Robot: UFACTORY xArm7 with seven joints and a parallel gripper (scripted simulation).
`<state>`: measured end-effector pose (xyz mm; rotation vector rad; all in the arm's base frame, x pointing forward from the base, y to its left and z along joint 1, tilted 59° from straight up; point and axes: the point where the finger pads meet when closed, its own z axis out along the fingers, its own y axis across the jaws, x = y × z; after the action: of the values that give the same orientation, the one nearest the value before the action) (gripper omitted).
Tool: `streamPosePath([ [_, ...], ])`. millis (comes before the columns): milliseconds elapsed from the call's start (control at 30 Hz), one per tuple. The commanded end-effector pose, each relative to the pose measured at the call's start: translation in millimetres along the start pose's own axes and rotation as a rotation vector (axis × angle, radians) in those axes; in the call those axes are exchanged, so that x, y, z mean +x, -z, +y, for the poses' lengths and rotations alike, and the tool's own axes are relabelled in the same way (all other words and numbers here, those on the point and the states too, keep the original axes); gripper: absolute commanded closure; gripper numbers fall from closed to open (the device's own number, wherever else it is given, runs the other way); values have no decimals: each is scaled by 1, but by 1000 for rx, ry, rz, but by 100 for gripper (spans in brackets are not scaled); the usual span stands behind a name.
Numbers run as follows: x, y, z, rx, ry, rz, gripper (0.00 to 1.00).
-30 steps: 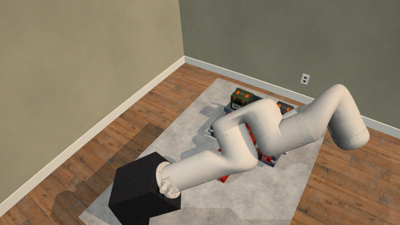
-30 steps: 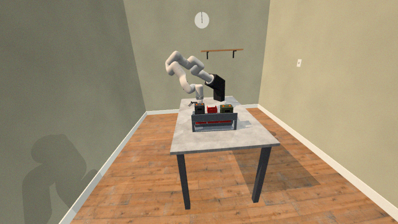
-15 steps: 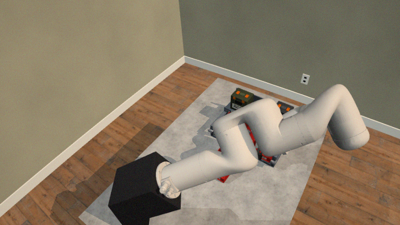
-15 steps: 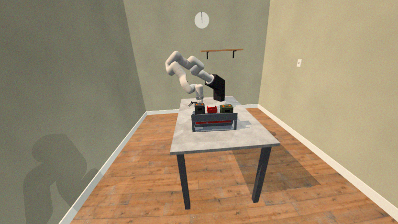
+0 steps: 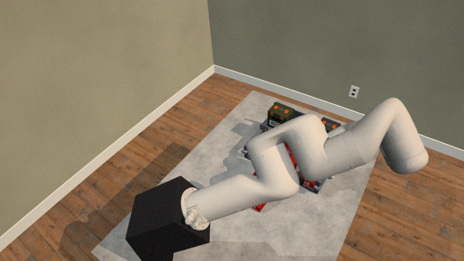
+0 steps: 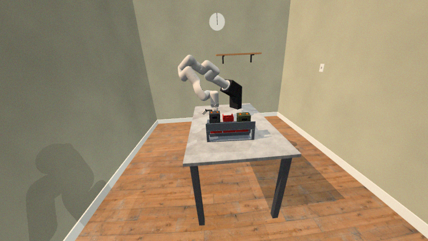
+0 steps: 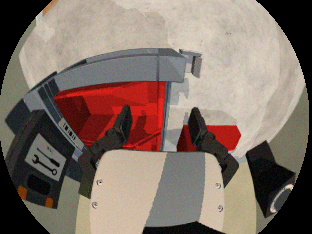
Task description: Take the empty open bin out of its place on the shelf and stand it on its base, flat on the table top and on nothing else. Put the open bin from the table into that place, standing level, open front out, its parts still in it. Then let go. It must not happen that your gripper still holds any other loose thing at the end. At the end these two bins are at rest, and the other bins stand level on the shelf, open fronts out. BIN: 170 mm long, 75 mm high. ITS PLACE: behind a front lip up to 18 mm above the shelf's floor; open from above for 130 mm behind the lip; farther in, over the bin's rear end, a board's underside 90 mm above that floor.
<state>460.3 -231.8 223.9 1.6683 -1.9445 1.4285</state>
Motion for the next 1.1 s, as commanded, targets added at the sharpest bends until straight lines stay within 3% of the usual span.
streamPosePath([
  [0,0,1,-1,3,0,-1,5],
  [1067,0,-3,-1,3,0,-1,5],
])
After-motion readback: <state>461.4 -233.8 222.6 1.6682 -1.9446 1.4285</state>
